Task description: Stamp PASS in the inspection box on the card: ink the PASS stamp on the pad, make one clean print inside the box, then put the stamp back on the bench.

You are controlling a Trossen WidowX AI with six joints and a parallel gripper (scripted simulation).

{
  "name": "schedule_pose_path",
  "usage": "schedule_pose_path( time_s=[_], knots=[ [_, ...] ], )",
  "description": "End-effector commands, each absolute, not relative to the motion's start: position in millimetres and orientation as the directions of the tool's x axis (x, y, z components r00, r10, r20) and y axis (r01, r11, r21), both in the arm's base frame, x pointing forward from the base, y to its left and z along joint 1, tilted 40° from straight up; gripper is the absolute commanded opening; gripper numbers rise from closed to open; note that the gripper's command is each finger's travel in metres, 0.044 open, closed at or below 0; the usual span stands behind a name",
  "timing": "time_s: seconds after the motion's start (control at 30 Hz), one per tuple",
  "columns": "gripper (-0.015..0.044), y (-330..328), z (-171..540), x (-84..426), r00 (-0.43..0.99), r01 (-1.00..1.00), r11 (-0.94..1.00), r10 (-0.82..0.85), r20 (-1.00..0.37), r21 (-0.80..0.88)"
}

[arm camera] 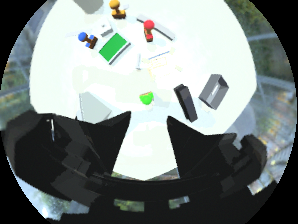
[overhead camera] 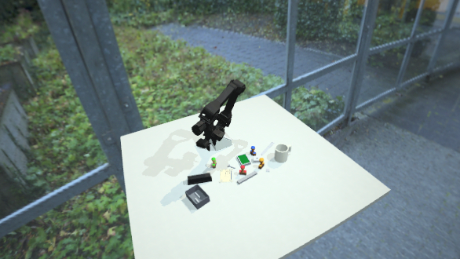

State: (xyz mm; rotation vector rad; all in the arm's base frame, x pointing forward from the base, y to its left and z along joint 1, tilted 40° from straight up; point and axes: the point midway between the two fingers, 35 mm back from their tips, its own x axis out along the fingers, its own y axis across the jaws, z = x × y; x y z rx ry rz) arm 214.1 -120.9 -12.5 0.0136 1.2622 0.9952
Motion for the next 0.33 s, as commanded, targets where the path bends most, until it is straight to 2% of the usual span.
schedule_pose_path(
  time_s=[0.0, 0.3],
  knots=[
    [0.0253, -121.3, -12.3, 213.2, -0.042, -0.615, 0.599, 0.623, -0.781, 0.512],
    [0.0253, -120.9, -12.4, 214.1, -0.036, -0.612, 0.603, 0.626, -0.779, 0.512]
  ],
)
